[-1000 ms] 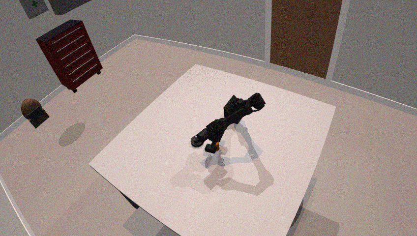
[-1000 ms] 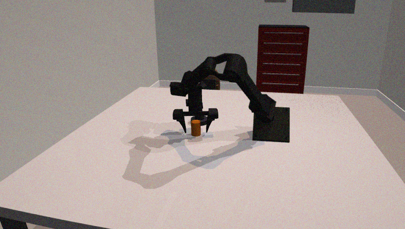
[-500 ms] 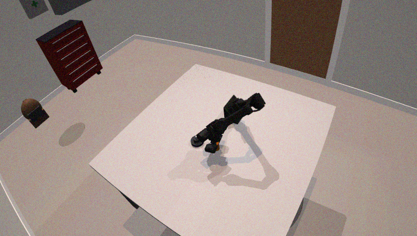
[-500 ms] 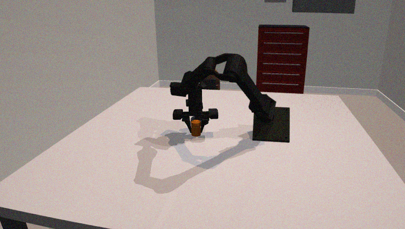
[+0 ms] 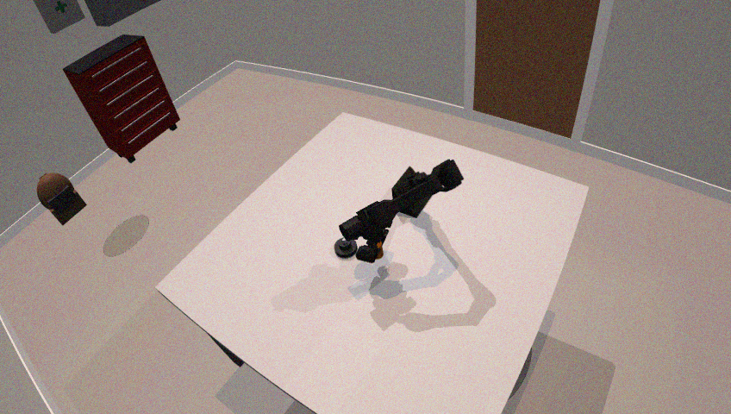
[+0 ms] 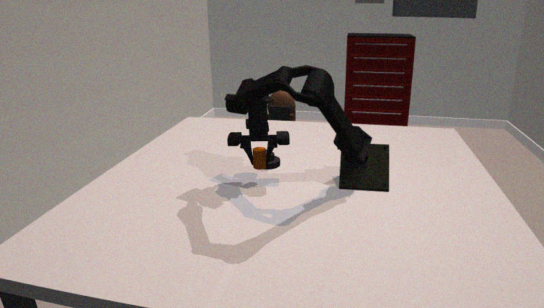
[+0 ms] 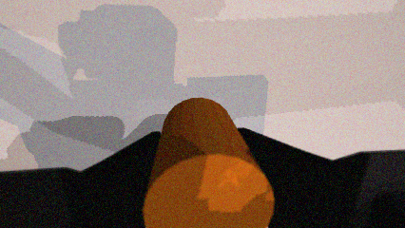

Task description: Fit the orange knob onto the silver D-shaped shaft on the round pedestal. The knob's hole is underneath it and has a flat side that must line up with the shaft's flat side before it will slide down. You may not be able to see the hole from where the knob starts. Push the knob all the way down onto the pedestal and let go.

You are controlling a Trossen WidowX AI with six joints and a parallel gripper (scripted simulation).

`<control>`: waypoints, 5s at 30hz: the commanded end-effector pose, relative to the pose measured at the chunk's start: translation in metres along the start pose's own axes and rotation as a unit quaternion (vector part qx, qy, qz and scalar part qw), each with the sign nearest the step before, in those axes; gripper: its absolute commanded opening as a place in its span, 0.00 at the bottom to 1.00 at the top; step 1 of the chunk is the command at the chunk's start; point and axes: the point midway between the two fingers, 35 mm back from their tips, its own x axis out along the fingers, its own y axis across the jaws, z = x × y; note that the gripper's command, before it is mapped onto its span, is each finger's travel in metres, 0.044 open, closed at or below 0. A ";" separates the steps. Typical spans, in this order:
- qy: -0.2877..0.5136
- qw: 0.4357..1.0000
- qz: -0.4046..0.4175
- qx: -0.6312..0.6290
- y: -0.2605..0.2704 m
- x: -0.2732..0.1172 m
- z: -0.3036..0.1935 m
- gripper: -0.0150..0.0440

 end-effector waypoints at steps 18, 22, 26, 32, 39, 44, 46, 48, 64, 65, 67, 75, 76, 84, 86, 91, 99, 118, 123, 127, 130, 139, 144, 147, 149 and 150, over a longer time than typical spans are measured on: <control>-0.001 1.000 0.004 -0.003 -0.001 -0.090 -0.015 0.25; 0.000 1.000 0.020 -0.002 -0.002 -0.091 -0.015 0.25; 0.001 0.999 0.054 0.000 -0.006 -0.096 -0.017 0.25; 0.001 0.993 0.118 0.002 -0.012 -0.107 -0.021 0.25; 0.001 0.981 0.192 0.003 -0.020 -0.122 -0.026 0.25; 0.001 0.970 0.245 0.004 -0.025 -0.132 -0.030 0.25; 0.001 0.964 0.266 0.004 -0.027 -0.137 -0.032 0.25; 0.001 0.958 0.287 0.004 -0.030 -0.141 -0.033 0.25; 0.000 0.897 0.442 0.006 -0.046 -0.172 -0.045 0.25; 0.000 0.893 0.450 0.006 -0.047 -0.174 -0.046 0.25; 0.001 0.888 0.460 0.005 -0.048 -0.176 -0.047 0.25; 0.000 0.884 0.468 0.006 -0.049 -0.176 -0.047 0.25; 0.000 0.882 0.471 0.006 -0.049 -0.176 -0.047 0.25; -0.001 0.865 0.501 0.006 -0.050 -0.174 -0.047 0.25; 0.000 0.861 0.509 0.006 -0.050 -0.173 -0.047 0.25; -0.001 0.869 0.494 0.011 -0.050 -0.172 -0.044 0.25; -0.001 0.869 0.494 0.011 -0.050 -0.172 -0.044 0.25; -0.001 0.868 0.496 0.011 -0.050 -0.171 -0.045 0.25; 0.000 0.872 0.489 0.008 -0.049 -0.166 -0.046 0.25; -0.001 0.883 0.469 0.008 -0.047 -0.162 -0.046 0.25; -0.002 0.895 0.446 0.009 -0.045 -0.157 -0.046 0.25; -0.003 0.934 0.356 0.010 -0.039 -0.141 -0.045 0.25; -0.002 0.954 0.299 0.009 -0.036 -0.131 -0.046 0.25; -0.001 0.965 0.263 0.009 -0.033 -0.125 -0.046 0.25; -0.001 0.971 0.238 0.008 -0.032 -0.121 -0.046 0.25; -0.001 0.974 0.226 0.008 -0.031 -0.119 -0.046 0.25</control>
